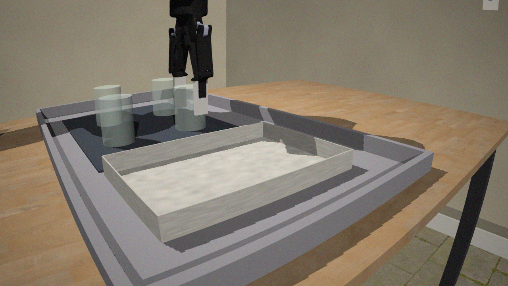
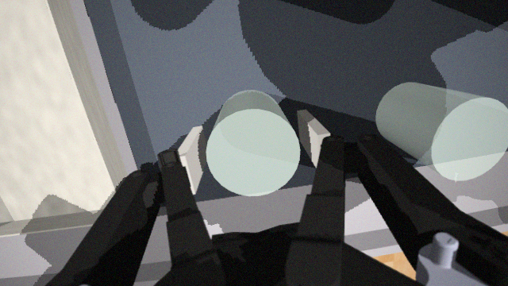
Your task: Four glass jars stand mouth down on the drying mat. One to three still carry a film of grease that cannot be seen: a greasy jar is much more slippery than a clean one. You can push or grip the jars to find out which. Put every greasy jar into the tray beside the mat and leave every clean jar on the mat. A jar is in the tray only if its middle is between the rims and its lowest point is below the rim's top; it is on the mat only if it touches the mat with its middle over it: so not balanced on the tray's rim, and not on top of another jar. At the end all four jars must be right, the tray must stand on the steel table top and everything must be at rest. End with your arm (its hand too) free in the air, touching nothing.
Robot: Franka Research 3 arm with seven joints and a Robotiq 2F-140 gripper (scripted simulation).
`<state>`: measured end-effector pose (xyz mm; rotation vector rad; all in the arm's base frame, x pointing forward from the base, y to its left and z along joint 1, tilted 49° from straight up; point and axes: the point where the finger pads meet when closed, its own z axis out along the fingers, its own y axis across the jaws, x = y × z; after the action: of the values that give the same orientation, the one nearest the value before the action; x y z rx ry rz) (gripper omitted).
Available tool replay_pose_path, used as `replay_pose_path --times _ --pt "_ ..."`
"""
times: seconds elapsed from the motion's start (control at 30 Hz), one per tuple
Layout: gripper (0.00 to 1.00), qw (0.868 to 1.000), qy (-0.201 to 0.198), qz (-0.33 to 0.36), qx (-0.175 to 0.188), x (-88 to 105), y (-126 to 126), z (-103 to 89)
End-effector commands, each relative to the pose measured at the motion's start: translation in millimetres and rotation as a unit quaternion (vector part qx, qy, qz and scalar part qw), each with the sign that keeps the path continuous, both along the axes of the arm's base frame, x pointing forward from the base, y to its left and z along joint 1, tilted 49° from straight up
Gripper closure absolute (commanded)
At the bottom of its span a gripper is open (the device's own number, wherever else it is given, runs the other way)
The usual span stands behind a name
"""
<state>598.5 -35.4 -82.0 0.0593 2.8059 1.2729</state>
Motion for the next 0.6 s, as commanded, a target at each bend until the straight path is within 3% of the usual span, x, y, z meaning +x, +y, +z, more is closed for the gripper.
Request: replay_pose_path --times 0.0,0.57 --pt "0.46 1.000 -0.001 0.000 0.000 -0.3 1.4 -1.2" --pt "0.49 1.000 -0.001 0.000 0.000 -0.3 1.4 -1.2"
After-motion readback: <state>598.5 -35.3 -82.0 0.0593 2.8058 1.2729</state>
